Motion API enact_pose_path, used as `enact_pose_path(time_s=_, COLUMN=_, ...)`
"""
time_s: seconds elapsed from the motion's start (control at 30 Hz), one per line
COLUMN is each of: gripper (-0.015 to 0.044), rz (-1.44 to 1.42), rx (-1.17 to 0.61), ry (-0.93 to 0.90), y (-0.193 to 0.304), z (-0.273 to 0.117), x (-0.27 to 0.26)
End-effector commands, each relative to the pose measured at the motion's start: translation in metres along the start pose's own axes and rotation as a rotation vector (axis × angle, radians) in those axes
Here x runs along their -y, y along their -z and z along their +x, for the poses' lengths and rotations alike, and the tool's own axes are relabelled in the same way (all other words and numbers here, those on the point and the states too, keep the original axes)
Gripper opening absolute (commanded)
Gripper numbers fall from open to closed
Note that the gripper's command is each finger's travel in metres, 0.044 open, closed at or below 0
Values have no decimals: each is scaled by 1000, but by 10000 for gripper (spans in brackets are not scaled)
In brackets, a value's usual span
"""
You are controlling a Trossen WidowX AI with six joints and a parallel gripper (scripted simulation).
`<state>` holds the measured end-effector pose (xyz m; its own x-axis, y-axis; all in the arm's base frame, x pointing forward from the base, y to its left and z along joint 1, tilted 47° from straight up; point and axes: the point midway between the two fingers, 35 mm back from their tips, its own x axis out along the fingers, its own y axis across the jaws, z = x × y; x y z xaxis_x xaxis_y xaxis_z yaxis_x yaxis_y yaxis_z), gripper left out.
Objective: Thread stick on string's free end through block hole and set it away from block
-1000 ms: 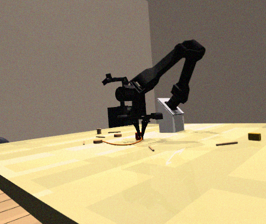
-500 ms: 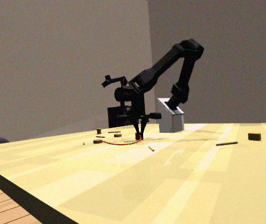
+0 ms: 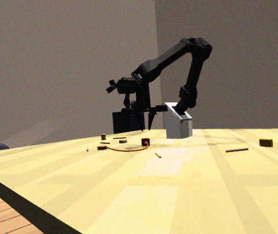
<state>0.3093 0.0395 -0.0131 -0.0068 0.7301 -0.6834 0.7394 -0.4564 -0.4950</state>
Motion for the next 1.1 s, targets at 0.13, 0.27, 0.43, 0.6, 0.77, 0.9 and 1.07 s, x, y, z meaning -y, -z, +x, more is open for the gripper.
enact_pose_path(time_s=0.13, gripper=124, rz=-24, rx=-18, ry=-28, y=3, z=-25, x=-3)
enact_pose_path(time_s=0.27, gripper=124, rz=-333, rx=-11, ry=-30, y=-3, z=-25, x=-4)
enact_pose_path(time_s=0.43, gripper=124, rz=-800, rx=-1, ry=-32, y=-11, z=-26, x=-4)
enact_pose_path(time_s=0.6, gripper=124, rz=-1267, rx=8, ry=-30, y=-20, z=-26, x=-4)
enact_pose_path(time_s=0.77, gripper=124, rz=-1733, rx=17, ry=-26, y=-28, z=-26, x=-4)
enact_pose_path(time_s=0.9, gripper=124, rz=-2040, rx=22, ry=-22, y=-34, z=-26, x=-3)
enact_pose_path(time_s=1.07, gripper=124, rz=-2340, rx=26, ry=-18, y=-39, z=-26, x=-3)
